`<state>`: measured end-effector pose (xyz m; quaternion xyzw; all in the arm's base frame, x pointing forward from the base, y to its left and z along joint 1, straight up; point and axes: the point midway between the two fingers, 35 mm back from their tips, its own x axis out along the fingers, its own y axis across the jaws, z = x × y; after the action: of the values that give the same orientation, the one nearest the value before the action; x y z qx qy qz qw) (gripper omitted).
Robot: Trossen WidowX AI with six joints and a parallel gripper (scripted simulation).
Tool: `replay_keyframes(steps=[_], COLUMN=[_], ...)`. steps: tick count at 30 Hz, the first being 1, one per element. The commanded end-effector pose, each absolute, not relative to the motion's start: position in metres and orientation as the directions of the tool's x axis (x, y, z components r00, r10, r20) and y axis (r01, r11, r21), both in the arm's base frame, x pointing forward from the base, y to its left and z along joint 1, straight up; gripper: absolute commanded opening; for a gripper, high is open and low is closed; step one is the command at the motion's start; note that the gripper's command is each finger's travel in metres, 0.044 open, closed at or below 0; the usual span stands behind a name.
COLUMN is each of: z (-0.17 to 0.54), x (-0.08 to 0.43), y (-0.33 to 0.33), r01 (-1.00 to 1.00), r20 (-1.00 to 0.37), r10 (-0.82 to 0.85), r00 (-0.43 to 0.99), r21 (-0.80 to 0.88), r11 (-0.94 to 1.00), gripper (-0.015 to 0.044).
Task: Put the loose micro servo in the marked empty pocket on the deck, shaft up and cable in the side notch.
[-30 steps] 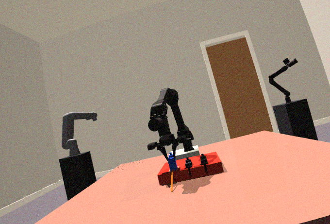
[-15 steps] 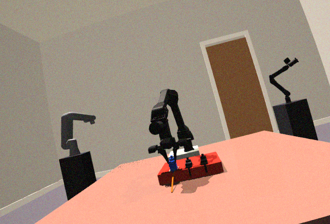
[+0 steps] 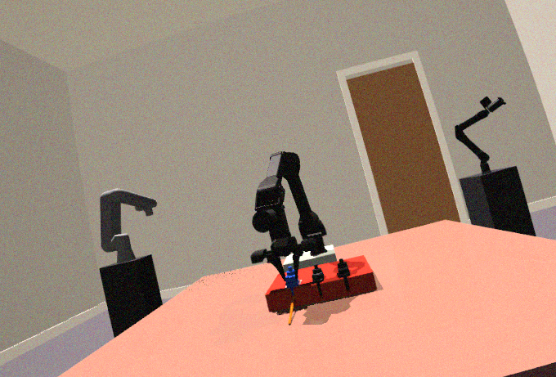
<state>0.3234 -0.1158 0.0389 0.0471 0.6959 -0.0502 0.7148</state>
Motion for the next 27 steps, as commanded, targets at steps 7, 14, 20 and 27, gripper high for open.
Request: replay_keyframes(steps=[7,14,20,27], z=[0.029,0.029,0.042,0.064], x=[0.324,0.323,0.323,0.317], y=[-0.116,-0.116,-0.116,-0.114], r01=[0.139,0.139,0.139,0.139], r20=[-1.000,-1.000,-1.000,-1.000], r10=[-0.005,-0.005,-0.005,-0.005], r00=[0.028,0.028,0.028,0.028], r21=[-0.001,-0.001,-0.001,-0.001], r11=[0.990,0.990,0.990,0.990], gripper=[0.0000,0.0131,0.0187,0.0187])
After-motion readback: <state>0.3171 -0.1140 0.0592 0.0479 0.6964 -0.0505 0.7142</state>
